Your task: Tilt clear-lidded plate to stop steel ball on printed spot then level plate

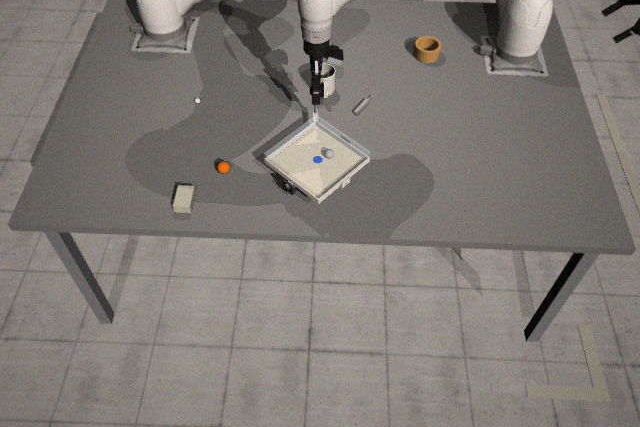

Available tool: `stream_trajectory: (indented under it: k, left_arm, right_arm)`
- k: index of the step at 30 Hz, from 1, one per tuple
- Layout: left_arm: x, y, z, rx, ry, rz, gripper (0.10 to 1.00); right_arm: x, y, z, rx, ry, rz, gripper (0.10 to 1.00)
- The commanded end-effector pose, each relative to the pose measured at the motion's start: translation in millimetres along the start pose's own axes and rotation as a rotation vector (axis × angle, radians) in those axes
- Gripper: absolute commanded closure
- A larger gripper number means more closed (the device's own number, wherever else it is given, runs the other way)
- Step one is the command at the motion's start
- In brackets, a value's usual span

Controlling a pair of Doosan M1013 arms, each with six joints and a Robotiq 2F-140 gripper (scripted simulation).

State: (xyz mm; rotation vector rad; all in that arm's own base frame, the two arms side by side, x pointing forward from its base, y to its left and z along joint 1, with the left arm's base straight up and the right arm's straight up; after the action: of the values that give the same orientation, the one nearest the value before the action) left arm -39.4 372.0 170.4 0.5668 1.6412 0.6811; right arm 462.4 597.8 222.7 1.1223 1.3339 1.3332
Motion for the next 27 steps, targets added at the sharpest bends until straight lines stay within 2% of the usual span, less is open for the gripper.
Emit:
stream_trajectory:
  k: [1, 27]
  left_arm:
    - [-1.6, -1.8, -1.4, -0.007, -0.002, 0.001, 0.098]
    - [-1.6, -1.8, -1.4, -0.007, -0.002, 0.001, 0.098]
  right_arm:
    - [3.9, 1.6, -0.8, 0.001, -0.002, 0.004, 0.999]
    - [0.1, 3.0, -0.6, 0.001, 0.000, 0.004, 0.999]
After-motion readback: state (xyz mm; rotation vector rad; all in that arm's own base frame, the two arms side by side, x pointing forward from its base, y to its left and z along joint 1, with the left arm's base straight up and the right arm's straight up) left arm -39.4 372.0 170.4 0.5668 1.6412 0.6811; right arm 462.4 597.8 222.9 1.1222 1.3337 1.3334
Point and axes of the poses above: on each arm, the point where the finger pads meet when closed, its own y axis back along the fingers, its own z axis across the jaws, x = y × z, the point moved 7 cm from there along y, back along the fingers, and after that the axes turned 6 degrees about y, right-handed, at the moved point
